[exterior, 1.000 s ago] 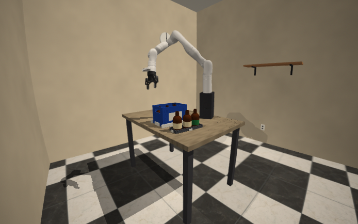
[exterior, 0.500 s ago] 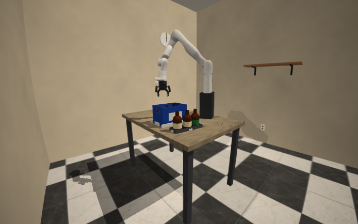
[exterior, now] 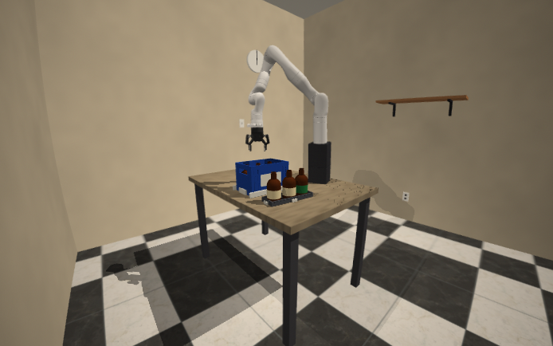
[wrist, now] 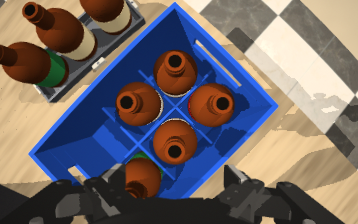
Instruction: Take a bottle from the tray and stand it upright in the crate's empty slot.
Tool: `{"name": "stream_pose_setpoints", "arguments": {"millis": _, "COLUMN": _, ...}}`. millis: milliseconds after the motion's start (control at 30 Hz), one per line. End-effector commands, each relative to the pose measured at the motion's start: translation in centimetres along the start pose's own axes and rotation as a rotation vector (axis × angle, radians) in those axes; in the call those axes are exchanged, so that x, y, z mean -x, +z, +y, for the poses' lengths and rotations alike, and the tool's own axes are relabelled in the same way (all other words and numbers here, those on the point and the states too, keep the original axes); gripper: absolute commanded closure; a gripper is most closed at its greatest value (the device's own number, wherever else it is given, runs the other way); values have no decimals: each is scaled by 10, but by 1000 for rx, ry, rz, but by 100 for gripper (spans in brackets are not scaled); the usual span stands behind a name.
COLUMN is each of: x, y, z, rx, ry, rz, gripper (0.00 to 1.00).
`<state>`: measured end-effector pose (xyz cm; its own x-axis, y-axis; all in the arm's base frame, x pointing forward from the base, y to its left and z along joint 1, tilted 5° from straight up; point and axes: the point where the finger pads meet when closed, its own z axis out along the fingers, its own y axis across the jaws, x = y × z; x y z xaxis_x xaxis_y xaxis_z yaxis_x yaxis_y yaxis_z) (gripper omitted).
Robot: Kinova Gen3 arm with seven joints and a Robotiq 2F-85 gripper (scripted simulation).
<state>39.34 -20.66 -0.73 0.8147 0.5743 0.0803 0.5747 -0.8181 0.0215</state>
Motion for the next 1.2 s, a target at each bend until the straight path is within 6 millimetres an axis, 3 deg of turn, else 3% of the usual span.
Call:
{"name": "stream_pose_setpoints", "arguments": {"millis": 0, "x": 1, "y": -1, "z": -1, "rx": 5, "ry": -15, "rz": -1, "gripper": 0}}
{"name": "stream_pose_setpoints", "arguments": {"millis": 100, "x": 1, "y": -1, "z": -1, "rx": 5, "ry": -15, "rz": -1, "gripper": 0}}
{"name": "stream_pose_setpoints", "arguments": {"millis": 133, "x": 1, "y": -1, "z": -1, "rx": 5, "ry": -15, "rz": -1, "gripper": 100}}
{"name": "stream_pose_setpoints", "arguments": {"millis": 1167, "x": 1, "y": -1, "z": -1, "rx": 5, "ry": -15, "rz": -1, "gripper": 100}}
